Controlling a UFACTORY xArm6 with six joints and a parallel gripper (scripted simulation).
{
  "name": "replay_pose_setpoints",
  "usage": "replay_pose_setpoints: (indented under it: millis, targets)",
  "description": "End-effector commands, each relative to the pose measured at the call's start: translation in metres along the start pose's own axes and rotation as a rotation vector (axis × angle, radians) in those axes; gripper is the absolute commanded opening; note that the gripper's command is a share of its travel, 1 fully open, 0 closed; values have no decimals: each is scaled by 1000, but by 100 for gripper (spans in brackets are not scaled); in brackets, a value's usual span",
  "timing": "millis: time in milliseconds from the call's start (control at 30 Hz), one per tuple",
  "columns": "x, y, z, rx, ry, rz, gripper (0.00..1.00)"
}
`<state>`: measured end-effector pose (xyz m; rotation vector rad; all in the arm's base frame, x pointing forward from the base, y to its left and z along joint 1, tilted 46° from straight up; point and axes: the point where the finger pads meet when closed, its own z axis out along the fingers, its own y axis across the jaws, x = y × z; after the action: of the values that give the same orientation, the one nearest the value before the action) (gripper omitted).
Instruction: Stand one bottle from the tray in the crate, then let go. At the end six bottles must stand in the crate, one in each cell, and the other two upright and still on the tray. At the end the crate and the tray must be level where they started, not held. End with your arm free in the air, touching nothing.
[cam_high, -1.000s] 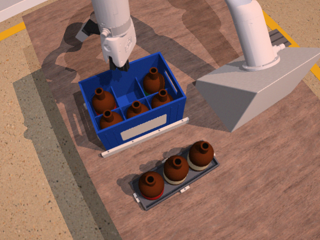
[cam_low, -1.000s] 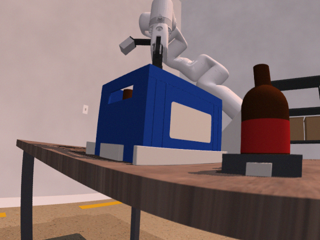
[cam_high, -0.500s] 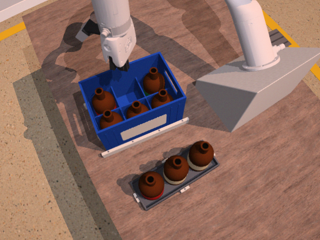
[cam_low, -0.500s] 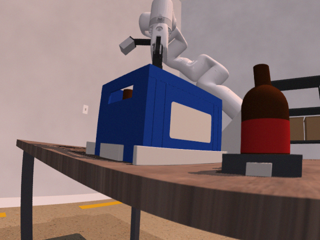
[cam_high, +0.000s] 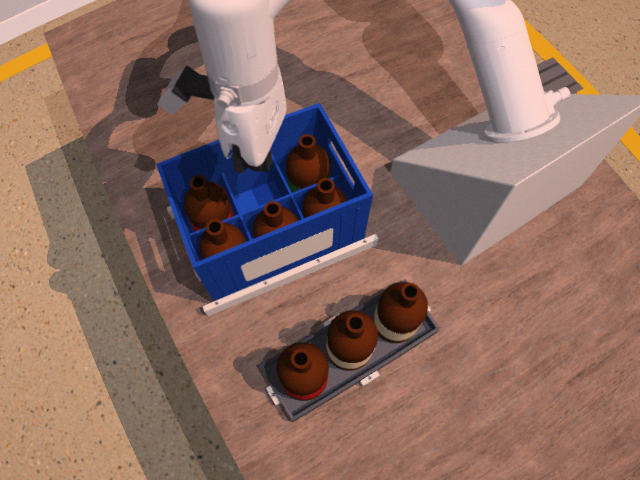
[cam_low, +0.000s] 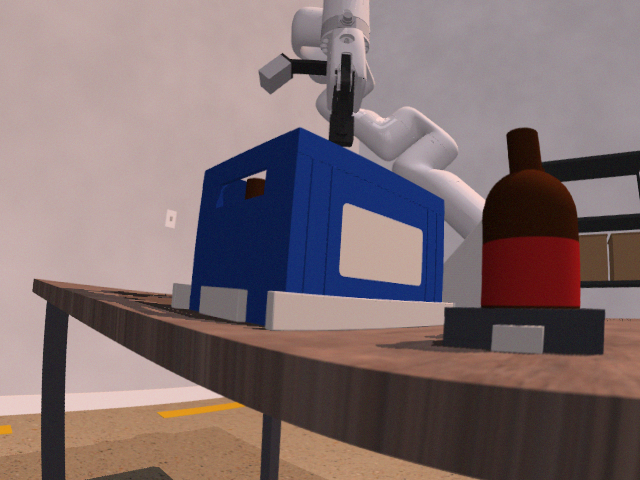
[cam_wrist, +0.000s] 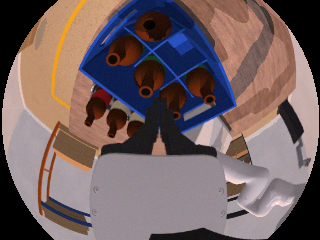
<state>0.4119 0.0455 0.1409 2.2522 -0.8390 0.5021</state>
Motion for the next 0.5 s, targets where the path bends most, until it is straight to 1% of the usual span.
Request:
replay_pose_setpoints:
  millis: [0,67,133,167,233,267,467]
  targets:
    - [-51,-47,0,-4,1,-62,0]
    - [-69,-58,1,-9,6,-74,0]
    - [-69,-58,1,-9,6,-74,0]
    - [-95,-76,2,-10,7,-76,0]
    - [-109,-85,3,-11,8,-77,0]
    - [-116,-91,4,-11,8,-77,65]
    - [-163,-129,6,-11,8,-77,65]
